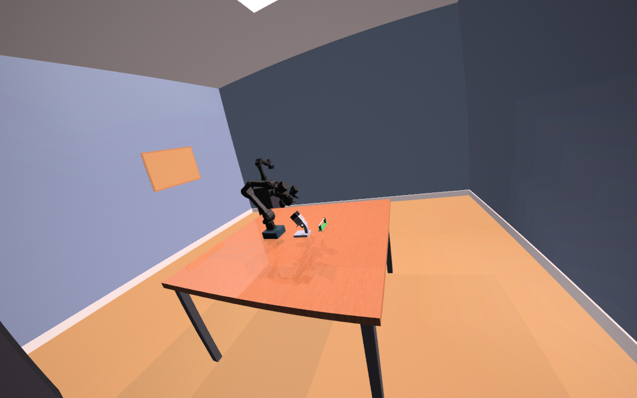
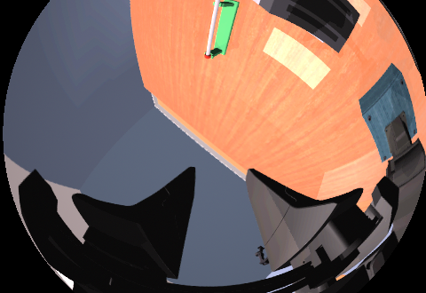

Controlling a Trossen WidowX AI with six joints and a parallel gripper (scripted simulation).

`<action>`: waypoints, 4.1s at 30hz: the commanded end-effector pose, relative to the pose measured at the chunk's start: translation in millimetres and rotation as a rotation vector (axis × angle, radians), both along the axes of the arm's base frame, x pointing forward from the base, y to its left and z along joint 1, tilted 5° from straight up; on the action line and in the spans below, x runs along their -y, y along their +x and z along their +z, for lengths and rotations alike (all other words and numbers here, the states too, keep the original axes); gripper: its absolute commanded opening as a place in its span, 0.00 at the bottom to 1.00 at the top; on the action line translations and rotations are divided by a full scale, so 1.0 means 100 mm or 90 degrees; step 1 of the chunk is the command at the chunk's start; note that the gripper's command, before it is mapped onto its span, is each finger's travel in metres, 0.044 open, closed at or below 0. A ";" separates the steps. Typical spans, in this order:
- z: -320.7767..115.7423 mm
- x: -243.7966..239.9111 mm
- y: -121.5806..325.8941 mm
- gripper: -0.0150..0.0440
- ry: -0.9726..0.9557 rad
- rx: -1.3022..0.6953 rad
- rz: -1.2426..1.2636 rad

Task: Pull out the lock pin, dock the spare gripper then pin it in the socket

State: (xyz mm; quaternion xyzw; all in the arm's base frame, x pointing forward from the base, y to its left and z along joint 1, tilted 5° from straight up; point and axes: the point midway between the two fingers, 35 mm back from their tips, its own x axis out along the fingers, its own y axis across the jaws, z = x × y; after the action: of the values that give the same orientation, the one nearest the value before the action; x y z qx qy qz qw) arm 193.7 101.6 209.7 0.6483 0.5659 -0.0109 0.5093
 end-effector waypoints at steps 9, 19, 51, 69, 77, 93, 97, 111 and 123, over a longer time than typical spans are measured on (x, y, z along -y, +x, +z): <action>-0.13 0.01 0.78 0.56 -0.464 0.274 0.542; -0.38 -0.12 1.35 0.56 -0.669 0.397 1.143; -0.80 -0.38 1.79 0.56 -0.653 0.425 1.679; -1.43 -0.36 1.82 0.56 -0.653 0.425 1.679; -1.56 -0.36 1.83 0.56 -0.653 0.425 1.679; -1.83 -0.35 1.84 0.56 -0.653 0.425 1.679; -1.89 -0.35 1.84 0.56 -0.653 0.425 1.679; -1.92 -0.35 1.84 0.25 -0.653 0.425 1.679; -1.86 -0.35 1.84 0.25 -0.653 0.425 1.679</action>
State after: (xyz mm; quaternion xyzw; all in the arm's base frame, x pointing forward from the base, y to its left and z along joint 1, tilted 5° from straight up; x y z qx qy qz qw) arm 377.0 137.1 18.5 -0.6079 0.5306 0.4084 0.4266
